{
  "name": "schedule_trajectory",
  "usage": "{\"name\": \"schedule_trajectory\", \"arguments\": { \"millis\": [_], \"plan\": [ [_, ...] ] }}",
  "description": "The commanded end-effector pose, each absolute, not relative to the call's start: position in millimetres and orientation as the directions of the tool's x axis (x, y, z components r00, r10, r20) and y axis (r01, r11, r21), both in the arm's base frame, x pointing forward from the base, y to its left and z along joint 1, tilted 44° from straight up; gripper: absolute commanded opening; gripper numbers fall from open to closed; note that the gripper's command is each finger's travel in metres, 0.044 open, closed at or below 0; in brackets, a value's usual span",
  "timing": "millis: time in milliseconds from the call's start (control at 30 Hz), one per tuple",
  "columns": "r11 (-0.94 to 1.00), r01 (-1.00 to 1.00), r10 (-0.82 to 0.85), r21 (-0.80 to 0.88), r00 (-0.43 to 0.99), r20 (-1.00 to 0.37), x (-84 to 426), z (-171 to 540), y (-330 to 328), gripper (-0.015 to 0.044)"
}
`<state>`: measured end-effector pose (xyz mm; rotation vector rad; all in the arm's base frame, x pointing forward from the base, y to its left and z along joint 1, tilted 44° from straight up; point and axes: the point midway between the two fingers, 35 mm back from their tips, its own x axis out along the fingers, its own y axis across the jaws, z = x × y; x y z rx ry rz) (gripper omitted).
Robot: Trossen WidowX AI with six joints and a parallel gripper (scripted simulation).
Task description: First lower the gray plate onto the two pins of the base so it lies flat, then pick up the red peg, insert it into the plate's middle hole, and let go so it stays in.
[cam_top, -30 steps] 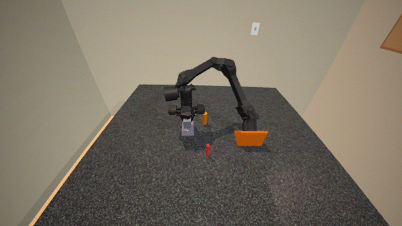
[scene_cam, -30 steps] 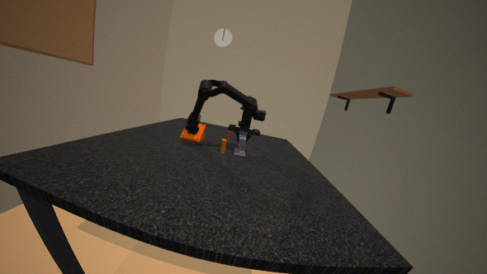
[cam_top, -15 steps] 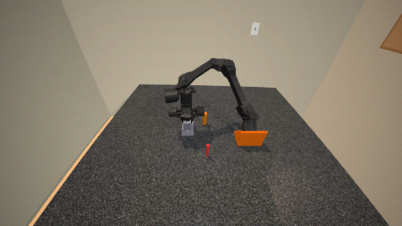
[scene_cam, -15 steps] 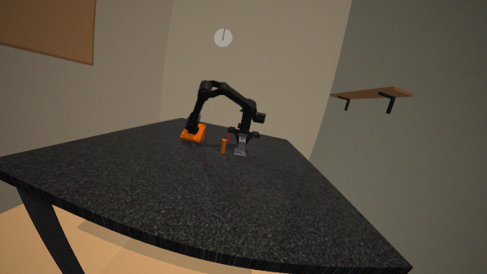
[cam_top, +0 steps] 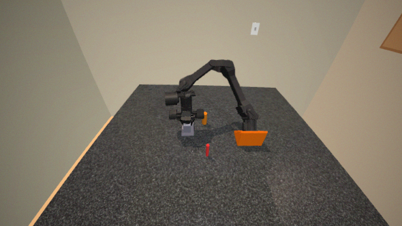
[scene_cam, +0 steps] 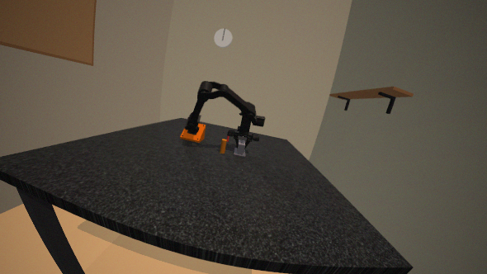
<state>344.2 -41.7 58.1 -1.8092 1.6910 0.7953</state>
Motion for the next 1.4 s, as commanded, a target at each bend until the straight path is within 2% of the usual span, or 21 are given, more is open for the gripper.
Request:
{"name": "schedule_trajectory", "arguments": {
  "millis": [0,267,833,1000,1233,1367],
  "plan": [
    [-0.073,-0.997,-0.687,0.018,0.038,-0.726,344,54,-47,0.0000],
    [-0.073,-0.997,-0.683,0.013,0.040,-0.729,344,56,-43,0.0000],
    [-0.073,-0.997,-0.683,0.013,0.040,-0.729,344,56,-43,0.0440],
    [-0.073,-0.997,-0.682,0.014,0.040,-0.731,345,62,-37,0.0440],
    [-0.074,-0.997,-0.682,0.019,0.036,-0.731,342,133,31,0.0440],
    [-0.074,-0.997,-0.683,0.019,0.036,-0.729,346,140,37,0.0440]
  ]
}}
